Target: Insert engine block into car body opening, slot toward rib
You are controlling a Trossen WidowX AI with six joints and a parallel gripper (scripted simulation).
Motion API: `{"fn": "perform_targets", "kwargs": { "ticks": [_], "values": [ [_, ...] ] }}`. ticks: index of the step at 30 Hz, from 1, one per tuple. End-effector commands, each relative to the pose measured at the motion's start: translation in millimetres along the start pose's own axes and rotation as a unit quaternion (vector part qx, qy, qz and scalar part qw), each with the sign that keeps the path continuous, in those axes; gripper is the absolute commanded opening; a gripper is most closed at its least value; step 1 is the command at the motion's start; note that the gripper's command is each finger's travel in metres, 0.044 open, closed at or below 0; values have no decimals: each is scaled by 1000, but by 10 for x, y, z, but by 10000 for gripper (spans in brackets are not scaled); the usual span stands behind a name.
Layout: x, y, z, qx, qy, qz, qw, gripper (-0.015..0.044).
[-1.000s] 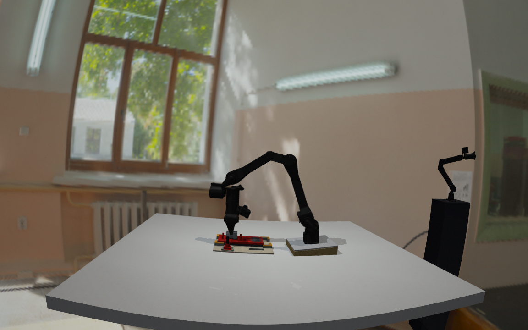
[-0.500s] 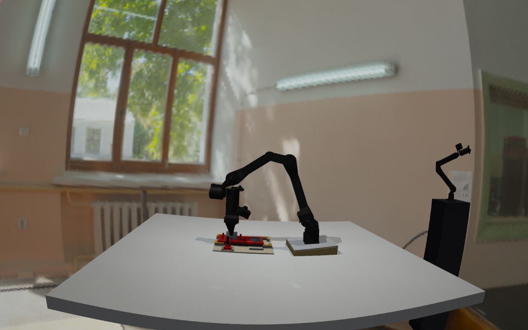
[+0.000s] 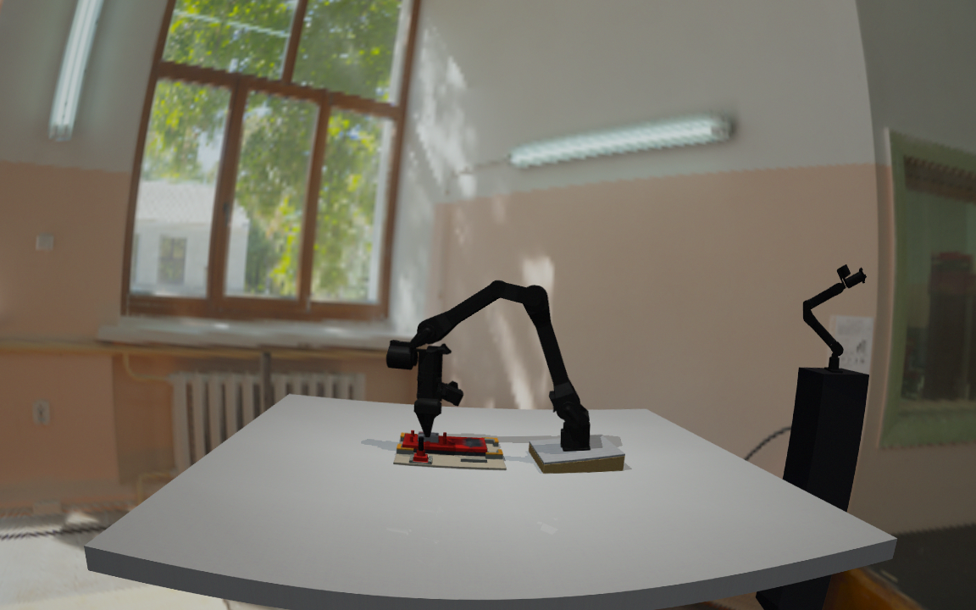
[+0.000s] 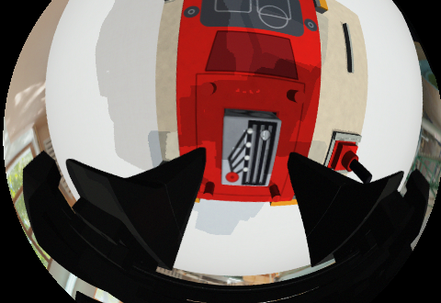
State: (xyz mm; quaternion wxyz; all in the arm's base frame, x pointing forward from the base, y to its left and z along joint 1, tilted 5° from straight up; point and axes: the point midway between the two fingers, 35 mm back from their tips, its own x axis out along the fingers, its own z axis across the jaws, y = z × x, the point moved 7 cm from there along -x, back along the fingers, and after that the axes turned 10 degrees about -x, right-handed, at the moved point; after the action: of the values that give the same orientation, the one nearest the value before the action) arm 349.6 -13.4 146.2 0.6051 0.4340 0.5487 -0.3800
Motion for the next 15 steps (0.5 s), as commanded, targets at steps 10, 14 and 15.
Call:
{"fn": "perform_targets", "kwargs": {
  "ticks": [10,14,15],
  "values": [
    [-2,1,-1,0,0,0,1000,440],
    [-2,1,-1,0,0,0,1000,440],
    [-2,1,-1,0,0,0,1000,440]
  ]
}}
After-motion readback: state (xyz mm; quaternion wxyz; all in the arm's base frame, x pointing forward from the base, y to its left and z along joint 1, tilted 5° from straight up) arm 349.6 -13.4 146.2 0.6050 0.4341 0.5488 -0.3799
